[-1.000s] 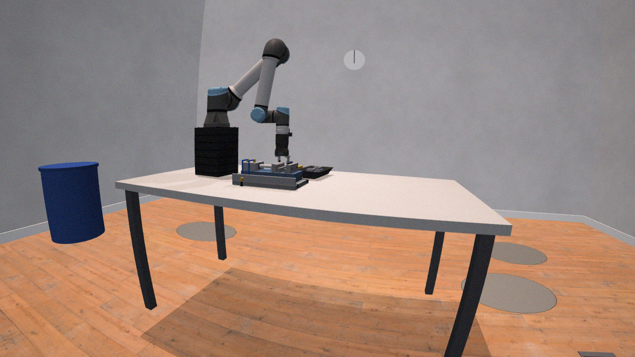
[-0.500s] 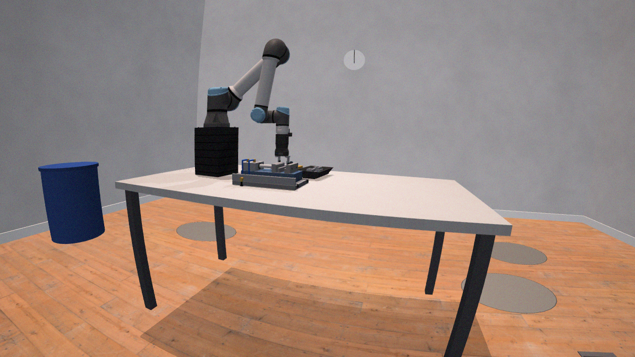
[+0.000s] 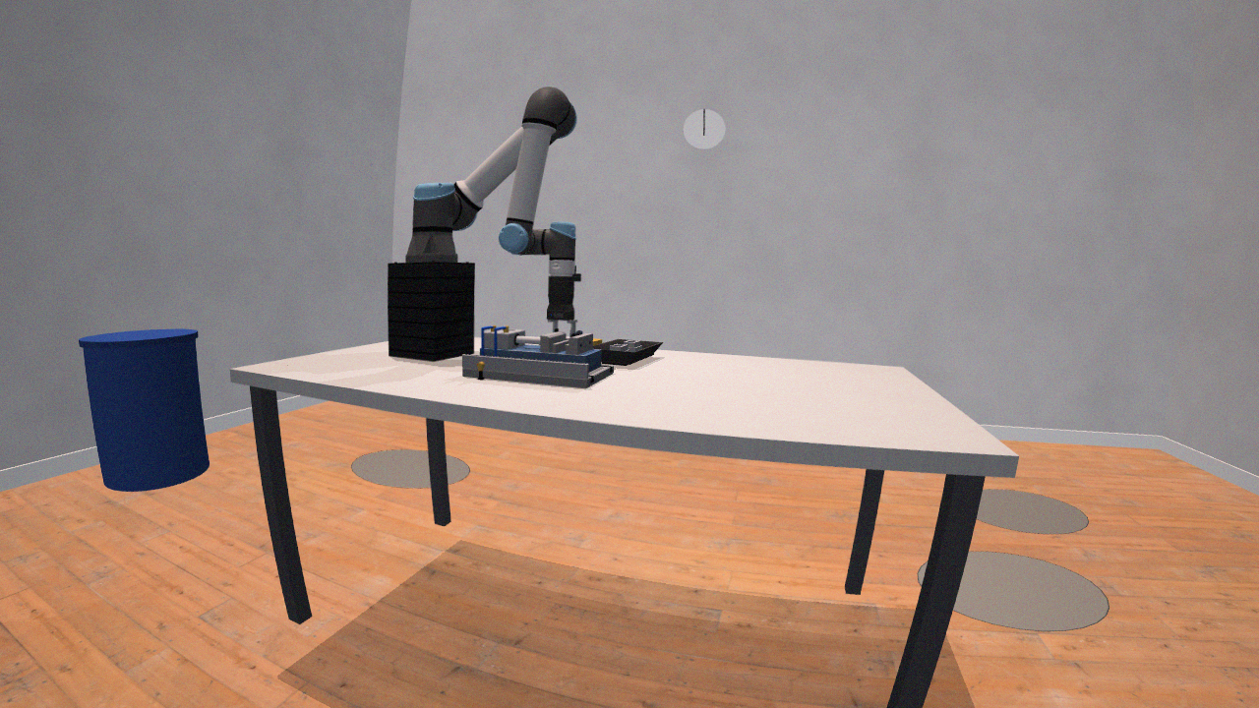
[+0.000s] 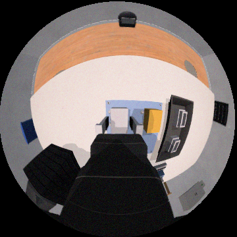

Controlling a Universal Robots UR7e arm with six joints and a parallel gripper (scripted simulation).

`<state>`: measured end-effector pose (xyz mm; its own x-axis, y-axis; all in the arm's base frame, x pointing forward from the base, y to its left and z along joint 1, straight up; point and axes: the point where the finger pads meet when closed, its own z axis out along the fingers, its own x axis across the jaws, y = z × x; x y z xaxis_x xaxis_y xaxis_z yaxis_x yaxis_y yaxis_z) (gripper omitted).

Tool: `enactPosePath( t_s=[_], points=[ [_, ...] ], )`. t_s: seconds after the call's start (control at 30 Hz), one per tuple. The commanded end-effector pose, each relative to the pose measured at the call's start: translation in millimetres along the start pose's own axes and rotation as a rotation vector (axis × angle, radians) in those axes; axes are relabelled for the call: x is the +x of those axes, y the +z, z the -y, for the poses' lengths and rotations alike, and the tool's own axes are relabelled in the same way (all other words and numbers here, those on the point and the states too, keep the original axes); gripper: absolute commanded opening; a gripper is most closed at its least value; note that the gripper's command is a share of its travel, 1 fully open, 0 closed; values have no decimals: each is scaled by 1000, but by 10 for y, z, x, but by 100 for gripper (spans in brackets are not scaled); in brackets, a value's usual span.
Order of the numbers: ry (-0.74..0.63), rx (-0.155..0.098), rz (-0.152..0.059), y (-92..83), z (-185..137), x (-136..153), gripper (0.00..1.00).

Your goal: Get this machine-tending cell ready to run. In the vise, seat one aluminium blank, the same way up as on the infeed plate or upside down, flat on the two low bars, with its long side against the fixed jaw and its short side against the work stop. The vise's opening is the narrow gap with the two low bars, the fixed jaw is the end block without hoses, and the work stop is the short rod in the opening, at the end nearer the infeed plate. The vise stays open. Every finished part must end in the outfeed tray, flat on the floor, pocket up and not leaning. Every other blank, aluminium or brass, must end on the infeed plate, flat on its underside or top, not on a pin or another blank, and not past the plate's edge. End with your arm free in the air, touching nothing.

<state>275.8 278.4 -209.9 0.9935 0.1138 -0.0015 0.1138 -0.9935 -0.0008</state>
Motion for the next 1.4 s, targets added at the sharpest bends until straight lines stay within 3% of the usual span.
enactPosePath(
  t_s=[0.0,0.4,0.43,1.37],
  points=[
    [-1,1,-4,-1,12,22,100],
    [-1,1,-4,-1,12,22,100],
    [-1,1,-4,-1,12,22,0],
    [-1,1,-4,-1,12,21,0]
  ],
)
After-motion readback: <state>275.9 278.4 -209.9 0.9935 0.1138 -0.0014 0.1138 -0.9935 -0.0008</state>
